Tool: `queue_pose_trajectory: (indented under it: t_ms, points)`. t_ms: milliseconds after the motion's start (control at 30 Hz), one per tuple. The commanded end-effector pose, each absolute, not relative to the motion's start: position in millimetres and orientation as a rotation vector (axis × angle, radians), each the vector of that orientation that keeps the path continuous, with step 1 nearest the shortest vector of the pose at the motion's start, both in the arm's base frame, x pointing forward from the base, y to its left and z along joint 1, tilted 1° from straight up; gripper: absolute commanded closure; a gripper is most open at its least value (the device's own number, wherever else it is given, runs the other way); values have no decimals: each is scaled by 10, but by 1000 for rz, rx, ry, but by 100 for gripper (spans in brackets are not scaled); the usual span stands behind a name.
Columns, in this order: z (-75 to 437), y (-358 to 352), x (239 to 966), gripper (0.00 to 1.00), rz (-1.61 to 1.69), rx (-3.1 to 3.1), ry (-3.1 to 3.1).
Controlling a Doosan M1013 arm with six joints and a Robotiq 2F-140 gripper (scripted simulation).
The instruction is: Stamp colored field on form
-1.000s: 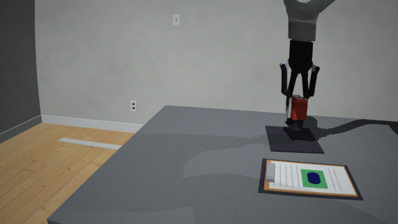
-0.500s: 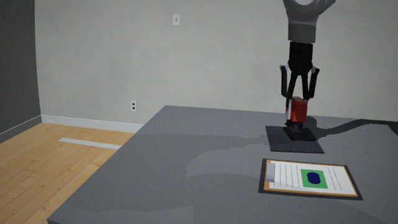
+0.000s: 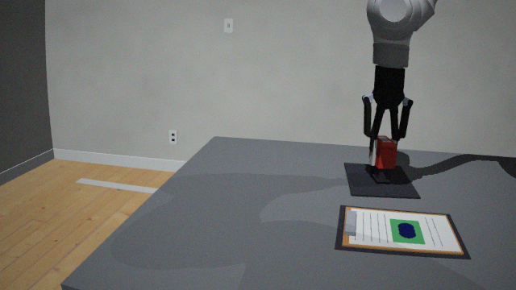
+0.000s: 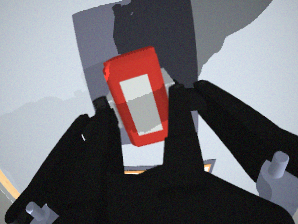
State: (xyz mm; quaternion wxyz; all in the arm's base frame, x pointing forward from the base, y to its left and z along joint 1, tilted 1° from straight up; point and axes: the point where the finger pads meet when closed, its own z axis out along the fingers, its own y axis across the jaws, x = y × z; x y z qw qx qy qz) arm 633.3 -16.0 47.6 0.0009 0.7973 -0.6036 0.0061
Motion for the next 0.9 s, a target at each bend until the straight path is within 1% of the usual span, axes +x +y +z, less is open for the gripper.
queue_pose_trajectory:
  t_ms: [0,467,500,867]
  points:
    - [444,-160,6333,83,19,2504,-1895]
    - [422,-160,6333,83,19,2504,-1895]
    - [422,-160,6333,50,19,2504,-1895]
    - [422,-160,6333,50,19,2504,-1895]
